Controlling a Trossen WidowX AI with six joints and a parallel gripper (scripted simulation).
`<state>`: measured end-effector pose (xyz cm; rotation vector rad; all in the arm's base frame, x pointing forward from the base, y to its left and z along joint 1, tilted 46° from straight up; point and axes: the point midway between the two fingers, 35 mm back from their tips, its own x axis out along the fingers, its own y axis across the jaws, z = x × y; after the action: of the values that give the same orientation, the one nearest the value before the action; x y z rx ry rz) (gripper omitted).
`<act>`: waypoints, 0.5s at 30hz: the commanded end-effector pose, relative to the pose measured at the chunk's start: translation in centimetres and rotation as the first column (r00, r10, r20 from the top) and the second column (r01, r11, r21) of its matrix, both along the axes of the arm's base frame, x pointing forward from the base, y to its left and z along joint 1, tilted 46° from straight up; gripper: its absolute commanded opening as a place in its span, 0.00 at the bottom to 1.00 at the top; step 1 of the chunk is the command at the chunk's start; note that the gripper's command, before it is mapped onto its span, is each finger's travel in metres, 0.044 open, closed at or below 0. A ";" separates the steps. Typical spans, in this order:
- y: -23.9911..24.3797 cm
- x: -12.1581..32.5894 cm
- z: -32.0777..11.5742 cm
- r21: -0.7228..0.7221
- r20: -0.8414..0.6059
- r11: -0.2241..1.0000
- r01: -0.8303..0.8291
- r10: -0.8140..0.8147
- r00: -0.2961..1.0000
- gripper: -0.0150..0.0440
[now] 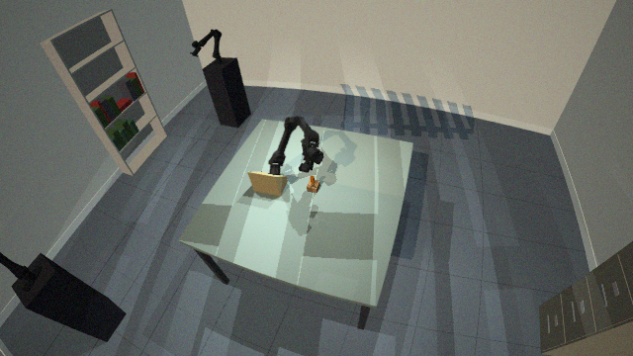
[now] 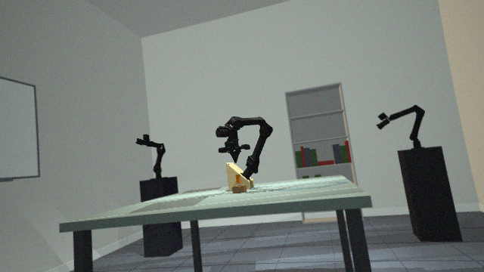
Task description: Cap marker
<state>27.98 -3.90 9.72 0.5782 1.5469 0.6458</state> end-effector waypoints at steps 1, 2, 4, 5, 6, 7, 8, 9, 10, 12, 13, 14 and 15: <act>-1.4 -0.2 1.5 0.001 -0.021 1.000 0.010 -0.010 1.000 0.25; -1.4 -0.2 1.5 0.001 -0.021 1.000 0.010 -0.010 1.000 0.25; -1.4 -0.2 1.5 0.001 -0.021 1.000 0.010 -0.010 1.000 0.30; -1.4 -0.2 1.5 0.001 -0.021 1.000 0.010 -0.010 1.000 0.34; -1.4 -0.2 1.5 0.001 -0.021 1.000 0.010 -0.010 1.000 0.39; -1.4 -0.2 1.5 0.001 -0.021 1.000 0.010 -0.010 1.000 0.43; -1.4 -0.2 1.5 0.001 -0.021 1.000 0.010 -0.010 1.000 0.48; -1.4 -0.2 1.5 0.001 -0.021 1.000 0.010 -0.010 1.000 0.52; -1.4 -0.2 1.5 0.001 -0.021 1.000 0.010 -0.010 1.000 0.57; -1.4 -0.2 1.5 0.001 -0.021 1.000 0.010 -0.010 1.000 0.65; -1.4 -0.2 1.5 0.001 -0.021 1.000 0.010 -0.010 1.000 0.70; -1.4 -0.2 1.5 0.001 -0.021 1.000 0.010 -0.010 1.000 0.74; -1.4 -0.2 1.5 0.001 -0.021 1.000 0.010 -0.010 1.000 0.79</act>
<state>27.85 -5.19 11.19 0.6011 1.5580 0.6324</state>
